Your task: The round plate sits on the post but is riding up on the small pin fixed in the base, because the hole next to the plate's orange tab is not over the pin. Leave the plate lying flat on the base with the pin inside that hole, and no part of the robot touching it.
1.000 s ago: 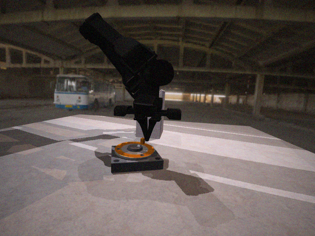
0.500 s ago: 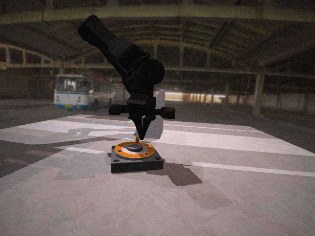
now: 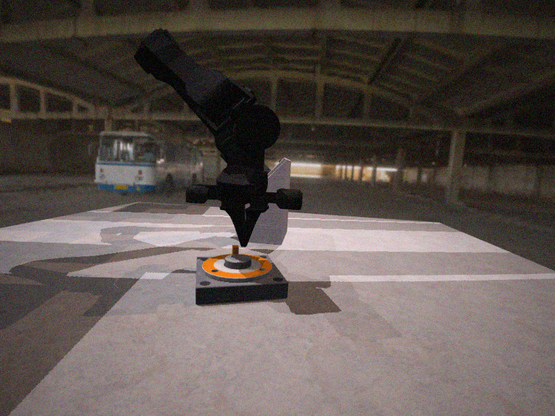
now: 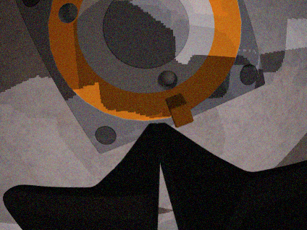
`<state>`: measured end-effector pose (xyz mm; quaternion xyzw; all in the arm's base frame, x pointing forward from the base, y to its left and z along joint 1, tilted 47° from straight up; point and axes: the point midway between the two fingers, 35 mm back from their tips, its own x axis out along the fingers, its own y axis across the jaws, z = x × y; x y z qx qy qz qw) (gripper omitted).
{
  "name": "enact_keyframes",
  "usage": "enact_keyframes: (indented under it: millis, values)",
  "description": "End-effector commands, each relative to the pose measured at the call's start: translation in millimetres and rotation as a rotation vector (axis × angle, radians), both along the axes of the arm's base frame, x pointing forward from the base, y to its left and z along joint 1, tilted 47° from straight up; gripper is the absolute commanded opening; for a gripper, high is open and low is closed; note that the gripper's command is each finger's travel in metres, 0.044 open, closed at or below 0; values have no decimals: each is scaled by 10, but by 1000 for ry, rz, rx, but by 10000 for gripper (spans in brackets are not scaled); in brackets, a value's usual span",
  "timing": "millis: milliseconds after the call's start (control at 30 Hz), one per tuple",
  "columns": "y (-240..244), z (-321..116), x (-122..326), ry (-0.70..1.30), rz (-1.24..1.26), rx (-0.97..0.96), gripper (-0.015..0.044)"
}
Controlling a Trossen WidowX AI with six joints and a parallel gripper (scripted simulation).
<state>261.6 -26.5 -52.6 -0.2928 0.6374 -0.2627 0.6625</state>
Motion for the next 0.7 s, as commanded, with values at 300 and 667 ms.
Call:
enact_keyframes:
  millis: [300,667]
  values:
    - [302,303,-98,1,5,-1,0]
    - [245,245,-105,13,10,-9,0]
